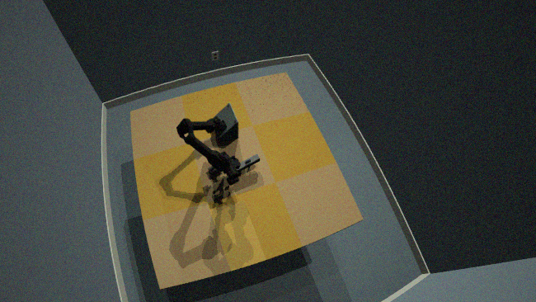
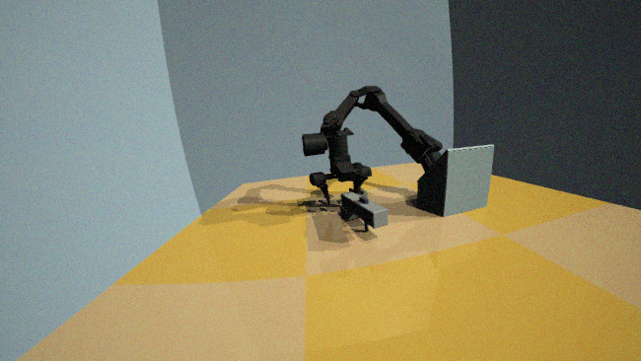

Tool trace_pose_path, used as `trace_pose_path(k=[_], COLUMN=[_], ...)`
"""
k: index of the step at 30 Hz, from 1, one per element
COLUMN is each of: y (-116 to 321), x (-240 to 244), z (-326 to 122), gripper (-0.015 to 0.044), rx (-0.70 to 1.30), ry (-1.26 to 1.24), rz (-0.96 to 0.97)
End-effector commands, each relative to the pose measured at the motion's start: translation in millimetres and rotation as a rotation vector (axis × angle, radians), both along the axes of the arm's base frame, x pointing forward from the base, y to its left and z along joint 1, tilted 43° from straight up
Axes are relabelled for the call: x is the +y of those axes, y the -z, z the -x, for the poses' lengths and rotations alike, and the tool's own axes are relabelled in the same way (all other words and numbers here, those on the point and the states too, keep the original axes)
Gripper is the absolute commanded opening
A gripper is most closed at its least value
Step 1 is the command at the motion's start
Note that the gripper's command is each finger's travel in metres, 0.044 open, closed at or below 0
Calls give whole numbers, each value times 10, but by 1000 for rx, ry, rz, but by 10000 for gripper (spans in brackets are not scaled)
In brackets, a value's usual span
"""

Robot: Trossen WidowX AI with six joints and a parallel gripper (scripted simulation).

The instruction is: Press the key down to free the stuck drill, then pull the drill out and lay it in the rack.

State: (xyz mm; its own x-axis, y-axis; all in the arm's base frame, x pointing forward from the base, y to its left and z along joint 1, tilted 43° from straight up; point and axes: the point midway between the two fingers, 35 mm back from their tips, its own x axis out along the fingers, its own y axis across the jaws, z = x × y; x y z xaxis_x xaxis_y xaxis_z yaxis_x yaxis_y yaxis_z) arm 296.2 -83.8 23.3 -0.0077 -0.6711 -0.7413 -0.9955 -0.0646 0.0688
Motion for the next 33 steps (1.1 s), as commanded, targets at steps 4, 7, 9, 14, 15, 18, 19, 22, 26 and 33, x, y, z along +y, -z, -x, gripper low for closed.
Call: trace_pose_path(k=[4, 7, 9, 14, 15, 18, 19, 22, 26, 33], y=[112, 151, 159, 132, 132, 132, 132, 132, 132, 132], x=[-65, -86, -91, -70, -70, -70, -70, -70, -70, -70], z=[23, 29, 30, 17, 17, 17, 17, 17, 17, 17], gripper=[440, 440, 440, 335, 309, 230, 204, 125, 20, 0], rx=[8, 8, 8, 2, 2, 2, 2, 2, 2, 2], ry=[-4, -4, -4, 1, 1, 1, 1, 1, 1, 1], rz=[6, 6, 6, 1, 1, 1, 1, 1, 1, 1])
